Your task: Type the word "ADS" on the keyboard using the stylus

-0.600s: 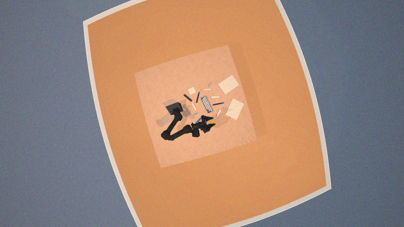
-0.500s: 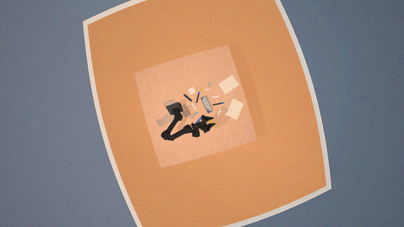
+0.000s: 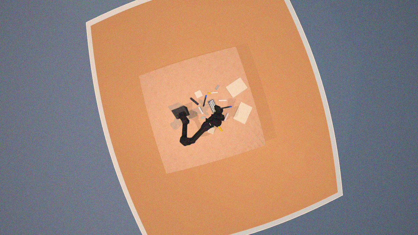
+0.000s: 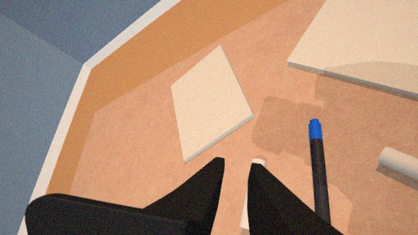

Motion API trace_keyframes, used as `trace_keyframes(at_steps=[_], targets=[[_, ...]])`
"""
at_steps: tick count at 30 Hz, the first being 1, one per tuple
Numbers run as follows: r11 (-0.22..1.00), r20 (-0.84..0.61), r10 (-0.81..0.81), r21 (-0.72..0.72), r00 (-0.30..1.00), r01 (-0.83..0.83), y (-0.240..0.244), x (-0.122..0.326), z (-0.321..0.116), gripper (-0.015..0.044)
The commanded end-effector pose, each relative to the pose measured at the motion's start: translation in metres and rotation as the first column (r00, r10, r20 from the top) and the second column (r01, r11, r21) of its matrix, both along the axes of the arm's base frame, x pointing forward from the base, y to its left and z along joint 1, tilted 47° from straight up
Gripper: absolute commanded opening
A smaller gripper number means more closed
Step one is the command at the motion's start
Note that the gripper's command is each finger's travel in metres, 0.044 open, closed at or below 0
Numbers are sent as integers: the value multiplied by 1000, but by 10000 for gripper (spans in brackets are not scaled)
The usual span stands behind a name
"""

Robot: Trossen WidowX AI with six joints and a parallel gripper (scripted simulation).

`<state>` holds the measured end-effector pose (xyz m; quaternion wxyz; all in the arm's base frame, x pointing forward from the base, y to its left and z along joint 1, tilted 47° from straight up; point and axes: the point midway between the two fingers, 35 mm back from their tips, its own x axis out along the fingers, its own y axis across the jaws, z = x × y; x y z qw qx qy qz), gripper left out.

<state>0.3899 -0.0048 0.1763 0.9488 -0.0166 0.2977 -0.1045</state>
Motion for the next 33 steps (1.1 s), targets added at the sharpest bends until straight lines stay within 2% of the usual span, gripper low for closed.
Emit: trace_keyframes(at_steps=[1, 8, 15, 29, 33], targets=[[993, -252, -96, -97, 963, 74, -7, 4, -64, 0], [938, -570, -263, -340, 779, 67, -19, -14, -152, 0], [828, -718, -422, -554, 554, -88, -32, -41, -213, 0], [824, -720, -426, -559, 548, -94, -34, -42, -212, 0], [823, -719, -426, -560, 548, -94, -71, -37, -174, 0]])
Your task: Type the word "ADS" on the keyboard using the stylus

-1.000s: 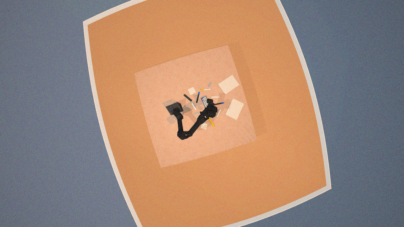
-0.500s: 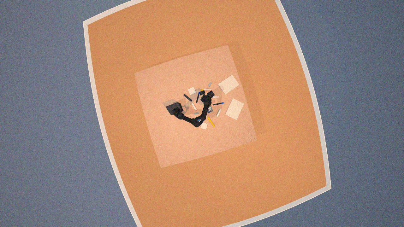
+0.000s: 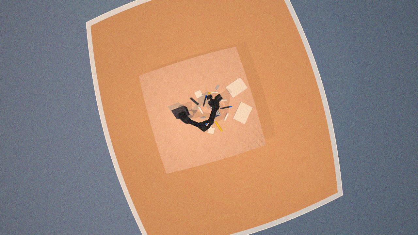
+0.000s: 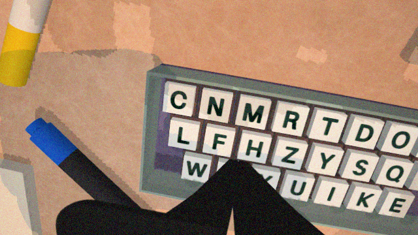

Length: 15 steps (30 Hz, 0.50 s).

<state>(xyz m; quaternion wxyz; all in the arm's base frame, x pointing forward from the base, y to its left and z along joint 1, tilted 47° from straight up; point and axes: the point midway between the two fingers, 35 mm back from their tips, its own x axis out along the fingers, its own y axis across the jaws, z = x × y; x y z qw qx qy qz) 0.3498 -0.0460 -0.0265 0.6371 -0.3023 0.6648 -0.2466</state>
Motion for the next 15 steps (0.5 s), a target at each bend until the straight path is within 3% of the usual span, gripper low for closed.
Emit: trace_keyframes(at_steps=[1, 15], targets=[[1000, 14, -16, -11, 1000, 17, -36, 3, 35, 0], [1000, 14, -17, -11, 1000, 17, -45, 4, 45, 0]])
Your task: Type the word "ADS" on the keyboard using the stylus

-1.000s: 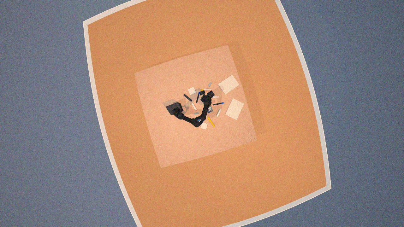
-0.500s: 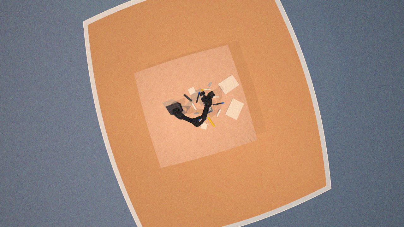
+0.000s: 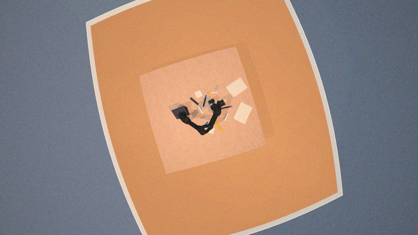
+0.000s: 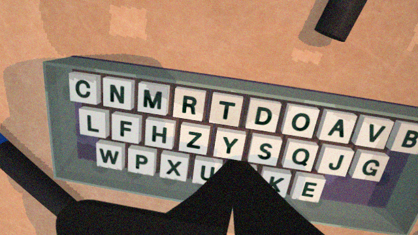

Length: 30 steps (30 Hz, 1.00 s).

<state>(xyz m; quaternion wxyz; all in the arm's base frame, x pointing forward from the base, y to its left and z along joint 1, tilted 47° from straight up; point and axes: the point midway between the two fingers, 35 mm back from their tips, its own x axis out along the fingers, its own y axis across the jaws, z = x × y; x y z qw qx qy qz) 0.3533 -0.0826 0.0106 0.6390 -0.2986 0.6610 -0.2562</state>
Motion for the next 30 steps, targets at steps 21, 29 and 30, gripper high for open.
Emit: trace_keyframes(at_steps=[21, 29, 30], targets=[[1000, -3, -3, -5, 1000, 3, -33, -24, 34, 0], [1000, -3, -3, -5, 1000, 3, -30, -30, 31, 0], [1000, -3, -3, -5, 1000, 3, -30, -30, 31, 0]])
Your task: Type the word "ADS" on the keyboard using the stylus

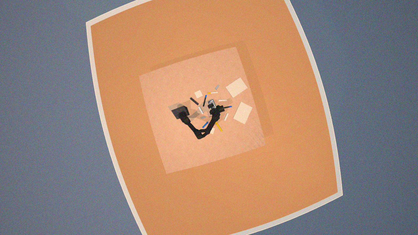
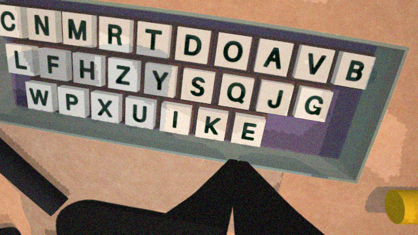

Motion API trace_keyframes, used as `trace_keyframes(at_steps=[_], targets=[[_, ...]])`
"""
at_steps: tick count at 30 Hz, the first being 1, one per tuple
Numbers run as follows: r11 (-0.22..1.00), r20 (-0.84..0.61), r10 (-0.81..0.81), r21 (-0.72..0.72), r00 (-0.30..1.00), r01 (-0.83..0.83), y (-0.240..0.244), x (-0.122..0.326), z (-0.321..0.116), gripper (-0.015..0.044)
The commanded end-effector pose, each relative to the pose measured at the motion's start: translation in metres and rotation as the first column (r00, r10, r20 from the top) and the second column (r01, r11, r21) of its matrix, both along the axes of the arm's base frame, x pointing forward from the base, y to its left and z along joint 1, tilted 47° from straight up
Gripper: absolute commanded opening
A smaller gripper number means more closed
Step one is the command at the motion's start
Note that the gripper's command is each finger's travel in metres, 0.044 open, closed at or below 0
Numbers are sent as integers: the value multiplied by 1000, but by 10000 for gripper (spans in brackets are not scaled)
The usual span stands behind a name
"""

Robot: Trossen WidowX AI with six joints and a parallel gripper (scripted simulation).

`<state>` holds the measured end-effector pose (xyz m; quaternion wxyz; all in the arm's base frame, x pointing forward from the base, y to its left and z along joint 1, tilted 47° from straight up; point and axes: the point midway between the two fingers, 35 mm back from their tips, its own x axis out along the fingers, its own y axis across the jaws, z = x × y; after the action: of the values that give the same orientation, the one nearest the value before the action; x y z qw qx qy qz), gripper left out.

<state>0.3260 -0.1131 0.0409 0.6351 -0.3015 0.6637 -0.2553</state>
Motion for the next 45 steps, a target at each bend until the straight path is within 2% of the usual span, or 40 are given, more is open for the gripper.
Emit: trace_keyframes(at_steps=[1, 5, 9, 11, 24, 30, 40, 44, 45], targets=[[1000, 8, -4, -1, 1000, 4, 1, -3, 0, 0], [1000, 8, -4, 1, 1000, 4, 8, -2, -7, 0], [1000, 8, -4, 3, 1000, 4, 49, -6, -50, 0], [1000, 8, -4, 2, 1000, 4, 55, -8, -57, 0], [1000, 8, -4, 2, 1000, 4, 57, -8, -56, 0], [1000, 7, -4, 4, 1000, 4, 99, -7, -16, 0], [1000, 9, 11, 1, 1000, -11, 97, -6, -20, 0], [1000, 12, 8, 1, 1000, -8, 97, -6, -20, 105], [1000, 12, 8, 1, 1000, -8, 97, -6, -20, 79]])
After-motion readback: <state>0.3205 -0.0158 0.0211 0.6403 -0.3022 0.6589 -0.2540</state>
